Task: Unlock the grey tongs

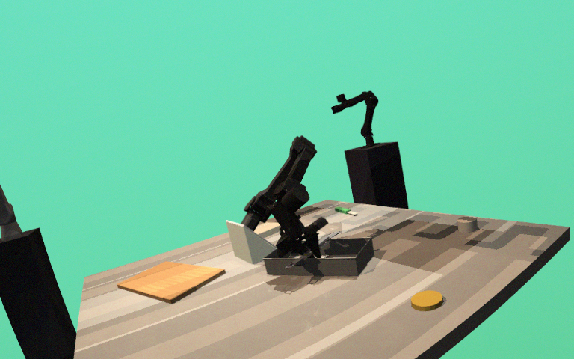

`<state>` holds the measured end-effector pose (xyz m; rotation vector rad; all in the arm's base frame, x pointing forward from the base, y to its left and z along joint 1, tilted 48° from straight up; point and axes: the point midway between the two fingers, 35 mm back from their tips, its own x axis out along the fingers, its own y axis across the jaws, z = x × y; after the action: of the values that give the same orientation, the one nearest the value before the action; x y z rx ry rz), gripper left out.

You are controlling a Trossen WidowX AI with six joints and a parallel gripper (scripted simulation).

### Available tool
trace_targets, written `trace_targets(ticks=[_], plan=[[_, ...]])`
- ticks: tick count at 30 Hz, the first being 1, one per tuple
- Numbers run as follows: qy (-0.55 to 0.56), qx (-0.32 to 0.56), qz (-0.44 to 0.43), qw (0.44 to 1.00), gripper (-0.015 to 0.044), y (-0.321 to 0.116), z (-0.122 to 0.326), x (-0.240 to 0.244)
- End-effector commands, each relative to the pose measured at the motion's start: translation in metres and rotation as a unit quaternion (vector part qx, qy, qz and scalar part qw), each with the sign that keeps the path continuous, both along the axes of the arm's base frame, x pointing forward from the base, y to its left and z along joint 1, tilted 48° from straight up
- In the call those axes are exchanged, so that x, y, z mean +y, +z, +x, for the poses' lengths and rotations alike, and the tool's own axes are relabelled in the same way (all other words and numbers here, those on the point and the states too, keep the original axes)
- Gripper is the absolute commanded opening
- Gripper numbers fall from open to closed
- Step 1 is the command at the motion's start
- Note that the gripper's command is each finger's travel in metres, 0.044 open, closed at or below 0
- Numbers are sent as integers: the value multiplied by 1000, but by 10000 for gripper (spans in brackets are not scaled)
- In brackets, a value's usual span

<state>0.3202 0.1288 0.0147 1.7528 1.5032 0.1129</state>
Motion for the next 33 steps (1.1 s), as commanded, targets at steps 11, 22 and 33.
trace_targets(ticks=[11,22,33], plan=[[1,-2,-3,1000,-150,9,5,-13],[-3,-1,0,1000,-150,51,11,-57],[-2,1,-3,1000,-150,51,12,-57]])
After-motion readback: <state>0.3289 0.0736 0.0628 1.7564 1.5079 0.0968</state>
